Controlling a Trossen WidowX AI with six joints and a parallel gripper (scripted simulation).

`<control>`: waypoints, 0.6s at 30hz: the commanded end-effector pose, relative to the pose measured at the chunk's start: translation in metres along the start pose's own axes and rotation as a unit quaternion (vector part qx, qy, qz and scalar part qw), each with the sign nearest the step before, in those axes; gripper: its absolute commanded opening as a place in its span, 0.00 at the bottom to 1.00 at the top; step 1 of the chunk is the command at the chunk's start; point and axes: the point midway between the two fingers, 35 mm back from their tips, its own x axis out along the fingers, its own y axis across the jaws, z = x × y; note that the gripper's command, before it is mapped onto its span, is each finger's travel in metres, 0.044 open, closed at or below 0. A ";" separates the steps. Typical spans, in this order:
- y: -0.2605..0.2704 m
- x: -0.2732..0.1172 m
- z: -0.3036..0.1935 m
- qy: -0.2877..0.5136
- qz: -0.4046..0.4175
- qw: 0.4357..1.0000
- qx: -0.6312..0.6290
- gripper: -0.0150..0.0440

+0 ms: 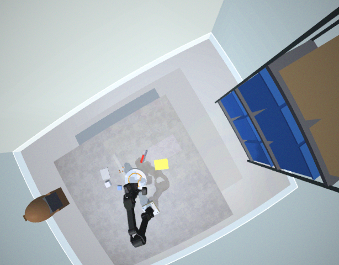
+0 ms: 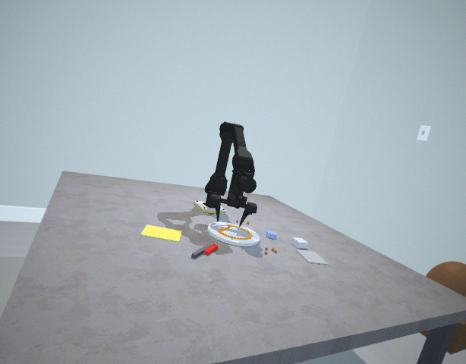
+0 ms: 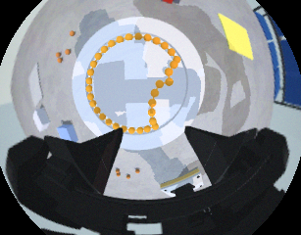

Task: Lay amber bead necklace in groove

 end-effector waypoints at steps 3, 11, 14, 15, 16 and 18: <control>0.000 -0.003 0.000 -0.003 -0.001 1.000 -0.001 1.00; 0.000 -0.003 0.000 -0.003 -0.001 1.000 -0.001 1.00; 0.000 -0.003 0.000 -0.003 -0.001 1.000 -0.001 1.00; 0.000 -0.003 0.000 -0.003 -0.001 1.000 -0.001 1.00; 0.000 -0.003 0.000 -0.003 -0.001 1.000 -0.001 1.00; 0.000 -0.004 0.001 -0.003 -0.001 1.000 -0.005 0.96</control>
